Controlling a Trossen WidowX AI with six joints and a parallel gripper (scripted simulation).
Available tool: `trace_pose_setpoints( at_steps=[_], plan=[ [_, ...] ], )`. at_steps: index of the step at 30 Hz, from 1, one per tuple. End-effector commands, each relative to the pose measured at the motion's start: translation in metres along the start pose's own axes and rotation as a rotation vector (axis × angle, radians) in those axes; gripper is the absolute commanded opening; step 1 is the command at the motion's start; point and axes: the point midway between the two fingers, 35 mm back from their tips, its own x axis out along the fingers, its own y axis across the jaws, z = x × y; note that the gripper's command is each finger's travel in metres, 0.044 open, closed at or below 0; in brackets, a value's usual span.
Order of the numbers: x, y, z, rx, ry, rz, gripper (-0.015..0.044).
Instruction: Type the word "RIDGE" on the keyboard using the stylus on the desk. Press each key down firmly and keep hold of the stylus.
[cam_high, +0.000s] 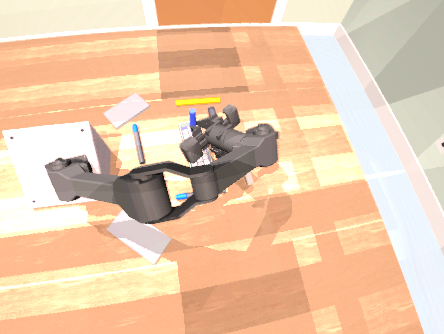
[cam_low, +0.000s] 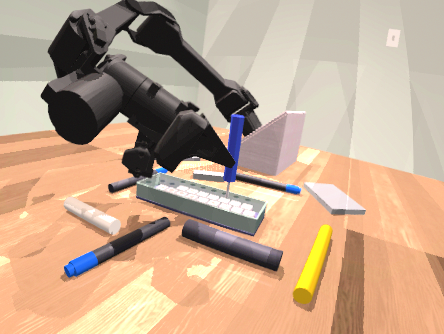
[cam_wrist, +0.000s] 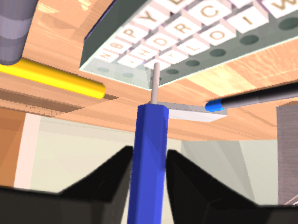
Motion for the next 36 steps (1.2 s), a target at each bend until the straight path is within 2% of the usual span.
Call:
trace_pose_setpoints(
  at_steps=[1, 36],
  plan=[
    [0.0, 0.0, 0.001, -0.006, -0.003, 0.0, 0.0081],
    [0.006, -0.001, 0.011, -0.005, -0.003, 0.0, 0.0081]
  ],
)
